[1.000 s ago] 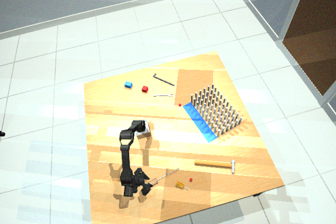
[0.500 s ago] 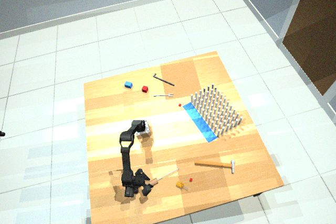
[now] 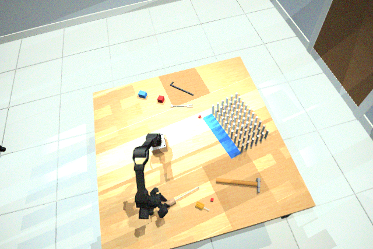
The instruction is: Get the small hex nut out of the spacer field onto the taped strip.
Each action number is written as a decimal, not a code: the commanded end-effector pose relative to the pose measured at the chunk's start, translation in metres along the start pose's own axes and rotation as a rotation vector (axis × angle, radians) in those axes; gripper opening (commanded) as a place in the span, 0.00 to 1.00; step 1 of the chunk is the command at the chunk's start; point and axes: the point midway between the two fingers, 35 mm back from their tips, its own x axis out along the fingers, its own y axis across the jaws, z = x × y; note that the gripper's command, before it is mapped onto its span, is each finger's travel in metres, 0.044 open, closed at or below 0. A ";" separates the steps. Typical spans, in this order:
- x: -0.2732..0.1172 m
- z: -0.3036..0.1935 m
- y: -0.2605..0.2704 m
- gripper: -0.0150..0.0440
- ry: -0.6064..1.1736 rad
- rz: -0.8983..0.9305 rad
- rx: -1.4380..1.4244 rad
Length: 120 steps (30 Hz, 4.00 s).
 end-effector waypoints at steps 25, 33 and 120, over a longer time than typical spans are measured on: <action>-0.136 -0.092 0.047 0.25 0.000 0.001 0.000; -0.115 -0.129 0.051 0.25 -0.021 -0.035 -0.006; 0.068 -0.397 -0.155 0.25 0.039 -0.016 0.006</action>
